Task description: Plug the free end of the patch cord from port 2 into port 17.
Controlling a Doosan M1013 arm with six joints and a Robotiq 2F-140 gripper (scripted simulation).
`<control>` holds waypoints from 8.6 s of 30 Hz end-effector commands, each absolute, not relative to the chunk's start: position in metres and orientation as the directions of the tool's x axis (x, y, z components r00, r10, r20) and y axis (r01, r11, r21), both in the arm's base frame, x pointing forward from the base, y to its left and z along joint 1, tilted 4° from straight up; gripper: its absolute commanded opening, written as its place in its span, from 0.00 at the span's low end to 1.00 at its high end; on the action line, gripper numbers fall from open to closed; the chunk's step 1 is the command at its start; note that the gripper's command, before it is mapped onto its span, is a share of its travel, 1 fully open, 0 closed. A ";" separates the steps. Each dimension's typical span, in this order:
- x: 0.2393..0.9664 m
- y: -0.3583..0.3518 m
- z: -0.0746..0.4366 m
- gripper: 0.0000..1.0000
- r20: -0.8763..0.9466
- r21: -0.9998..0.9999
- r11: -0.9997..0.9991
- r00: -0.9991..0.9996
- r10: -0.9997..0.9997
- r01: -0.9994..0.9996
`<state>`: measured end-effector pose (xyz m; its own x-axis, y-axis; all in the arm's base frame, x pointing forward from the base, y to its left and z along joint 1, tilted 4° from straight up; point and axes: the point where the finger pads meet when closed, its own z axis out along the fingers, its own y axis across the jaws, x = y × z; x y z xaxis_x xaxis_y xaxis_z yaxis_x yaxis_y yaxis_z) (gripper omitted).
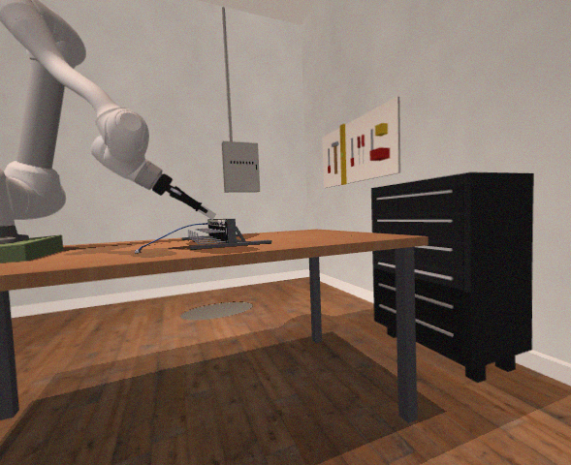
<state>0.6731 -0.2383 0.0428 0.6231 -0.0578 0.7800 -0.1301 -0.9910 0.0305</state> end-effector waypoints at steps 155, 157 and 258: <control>0.428 -0.254 0.043 0.00 0.033 0.060 0.132 -0.131 -0.991 -0.989; 0.428 -0.254 0.043 0.00 0.033 0.060 0.132 -0.131 -0.991 -0.989; 0.424 -0.261 0.001 0.22 0.033 0.061 0.130 -0.128 -0.991 -0.990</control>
<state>0.4288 -0.2615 0.0085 -0.1331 -0.9905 0.0348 -0.9894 0.1348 0.0540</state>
